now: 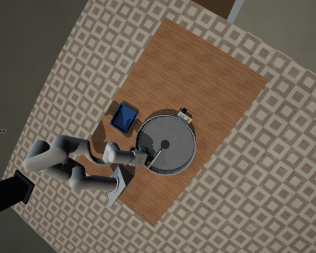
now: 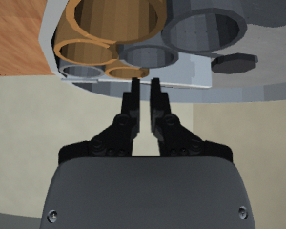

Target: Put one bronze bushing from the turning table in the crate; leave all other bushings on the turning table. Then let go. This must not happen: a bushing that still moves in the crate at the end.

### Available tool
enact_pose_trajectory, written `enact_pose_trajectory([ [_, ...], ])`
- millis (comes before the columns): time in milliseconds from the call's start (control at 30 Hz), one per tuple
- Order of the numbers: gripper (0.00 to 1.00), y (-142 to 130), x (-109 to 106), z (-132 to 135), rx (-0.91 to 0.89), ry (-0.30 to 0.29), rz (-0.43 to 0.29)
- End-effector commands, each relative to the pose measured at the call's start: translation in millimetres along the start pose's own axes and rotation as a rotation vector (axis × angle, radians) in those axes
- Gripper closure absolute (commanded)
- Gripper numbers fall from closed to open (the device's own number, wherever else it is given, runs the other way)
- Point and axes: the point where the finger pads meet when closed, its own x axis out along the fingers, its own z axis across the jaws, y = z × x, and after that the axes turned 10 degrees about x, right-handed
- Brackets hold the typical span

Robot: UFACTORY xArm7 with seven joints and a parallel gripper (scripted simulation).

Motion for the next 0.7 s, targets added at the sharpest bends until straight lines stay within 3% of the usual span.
enact_pose_trajectory([
  [0,0.9,-1.4,-0.6,0.9,0.002,-0.003,-0.002],
  [667,0.9,6.0,8.4,-0.5,0.002,-0.003,-0.002],
])
